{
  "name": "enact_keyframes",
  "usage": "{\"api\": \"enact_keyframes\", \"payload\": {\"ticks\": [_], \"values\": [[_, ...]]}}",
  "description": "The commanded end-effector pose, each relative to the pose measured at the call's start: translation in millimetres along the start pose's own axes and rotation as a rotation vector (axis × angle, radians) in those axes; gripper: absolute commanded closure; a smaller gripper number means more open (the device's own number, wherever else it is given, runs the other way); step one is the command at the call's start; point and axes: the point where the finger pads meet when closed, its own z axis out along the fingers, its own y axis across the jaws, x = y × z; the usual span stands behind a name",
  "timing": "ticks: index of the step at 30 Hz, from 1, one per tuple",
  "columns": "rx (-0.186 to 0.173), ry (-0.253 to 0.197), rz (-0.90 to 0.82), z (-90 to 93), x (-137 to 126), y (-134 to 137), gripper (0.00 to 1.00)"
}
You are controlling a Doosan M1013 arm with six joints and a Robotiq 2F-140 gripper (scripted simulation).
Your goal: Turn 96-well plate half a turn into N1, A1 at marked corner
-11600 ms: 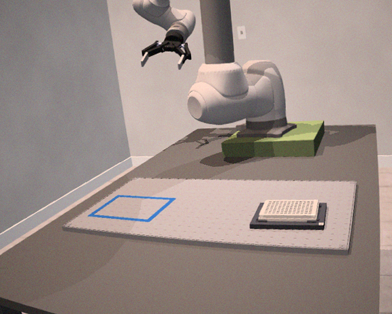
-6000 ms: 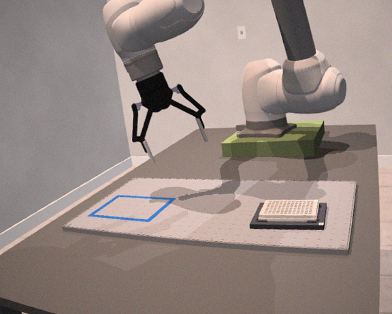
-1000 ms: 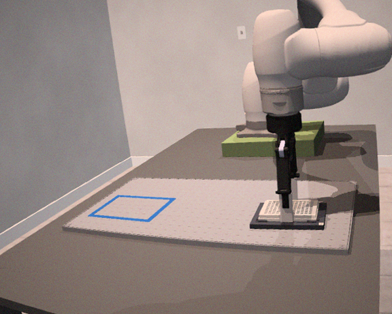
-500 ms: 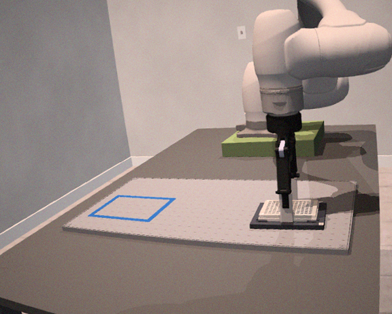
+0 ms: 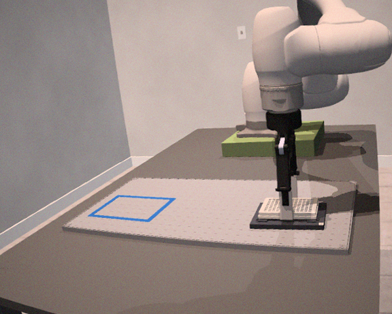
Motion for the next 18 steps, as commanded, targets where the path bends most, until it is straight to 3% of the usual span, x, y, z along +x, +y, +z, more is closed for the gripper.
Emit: {"api": "enact_keyframes", "payload": {"ticks": [1,18], "values": [[0.000,0.000,0.000,-5.7,0.0,0.0,1.00],[0.000,0.000,0.000,-30.7,0.0,0.0,1.00]]}}
